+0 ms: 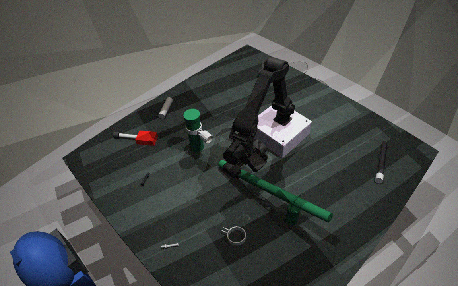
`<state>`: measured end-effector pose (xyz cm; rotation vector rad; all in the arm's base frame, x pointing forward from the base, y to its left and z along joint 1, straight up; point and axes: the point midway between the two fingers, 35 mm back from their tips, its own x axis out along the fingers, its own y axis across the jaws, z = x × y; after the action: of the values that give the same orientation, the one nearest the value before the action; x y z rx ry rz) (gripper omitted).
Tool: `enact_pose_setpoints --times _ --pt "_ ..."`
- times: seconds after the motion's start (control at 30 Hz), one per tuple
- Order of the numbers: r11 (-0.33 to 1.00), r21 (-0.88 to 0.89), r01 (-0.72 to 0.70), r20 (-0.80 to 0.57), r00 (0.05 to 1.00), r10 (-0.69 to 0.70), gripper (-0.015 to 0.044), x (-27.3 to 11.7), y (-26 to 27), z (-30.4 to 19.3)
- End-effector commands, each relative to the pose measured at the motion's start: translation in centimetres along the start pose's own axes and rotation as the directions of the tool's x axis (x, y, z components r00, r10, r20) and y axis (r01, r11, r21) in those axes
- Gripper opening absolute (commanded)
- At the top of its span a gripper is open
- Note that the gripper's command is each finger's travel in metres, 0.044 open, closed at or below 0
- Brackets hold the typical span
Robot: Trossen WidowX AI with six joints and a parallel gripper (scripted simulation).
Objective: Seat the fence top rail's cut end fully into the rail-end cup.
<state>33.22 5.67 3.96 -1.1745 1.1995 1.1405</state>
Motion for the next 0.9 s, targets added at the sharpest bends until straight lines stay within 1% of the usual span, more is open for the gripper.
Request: enact_pose_setpoints --times 0.0,0.87 --pt "1.000 -0.004 -0.007 -0.005 1.000 0.007 0.0440 0.8 0.1 -0.1" --pt "1.000 -0.004 -0.007 -0.005 1.000 0.007 0.0440 4.8 0.3 -0.1"
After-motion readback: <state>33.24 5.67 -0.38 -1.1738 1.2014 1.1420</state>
